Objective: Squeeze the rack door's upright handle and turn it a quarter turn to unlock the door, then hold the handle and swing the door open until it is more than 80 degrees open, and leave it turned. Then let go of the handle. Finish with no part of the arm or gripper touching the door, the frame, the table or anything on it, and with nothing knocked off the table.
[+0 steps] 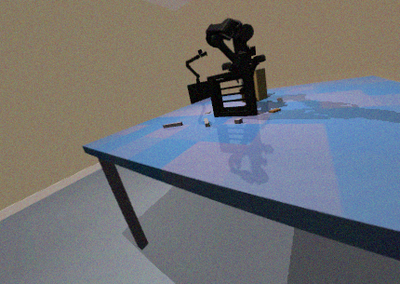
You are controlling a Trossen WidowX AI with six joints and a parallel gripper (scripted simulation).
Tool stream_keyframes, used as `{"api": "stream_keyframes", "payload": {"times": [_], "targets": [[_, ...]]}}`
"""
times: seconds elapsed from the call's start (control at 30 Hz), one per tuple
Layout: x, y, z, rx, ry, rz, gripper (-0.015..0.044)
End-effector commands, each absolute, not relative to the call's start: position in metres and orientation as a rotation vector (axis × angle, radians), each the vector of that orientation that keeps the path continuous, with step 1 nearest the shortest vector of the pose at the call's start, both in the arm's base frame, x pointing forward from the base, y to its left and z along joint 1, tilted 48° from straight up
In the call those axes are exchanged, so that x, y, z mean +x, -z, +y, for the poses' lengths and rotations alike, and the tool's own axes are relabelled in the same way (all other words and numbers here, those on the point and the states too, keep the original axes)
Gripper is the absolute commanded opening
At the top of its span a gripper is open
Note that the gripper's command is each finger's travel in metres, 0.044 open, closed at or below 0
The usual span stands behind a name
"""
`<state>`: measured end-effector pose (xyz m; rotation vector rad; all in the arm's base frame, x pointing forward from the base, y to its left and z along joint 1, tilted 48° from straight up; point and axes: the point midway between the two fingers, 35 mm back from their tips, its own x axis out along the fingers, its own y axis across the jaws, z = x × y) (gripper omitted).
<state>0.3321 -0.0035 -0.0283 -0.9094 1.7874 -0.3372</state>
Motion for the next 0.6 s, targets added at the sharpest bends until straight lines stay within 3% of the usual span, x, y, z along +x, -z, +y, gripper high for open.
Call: {"api": "stream_keyframes", "payload": {"times": [0.0, 0.57], "targets": [[0.3318, 0.028, -0.0037, -0.77, 0.508, 1.719, 0.0299], [0.3318, 0.028, -0.0037, -0.157, 1.126, 1.315, 0.0299]]}}
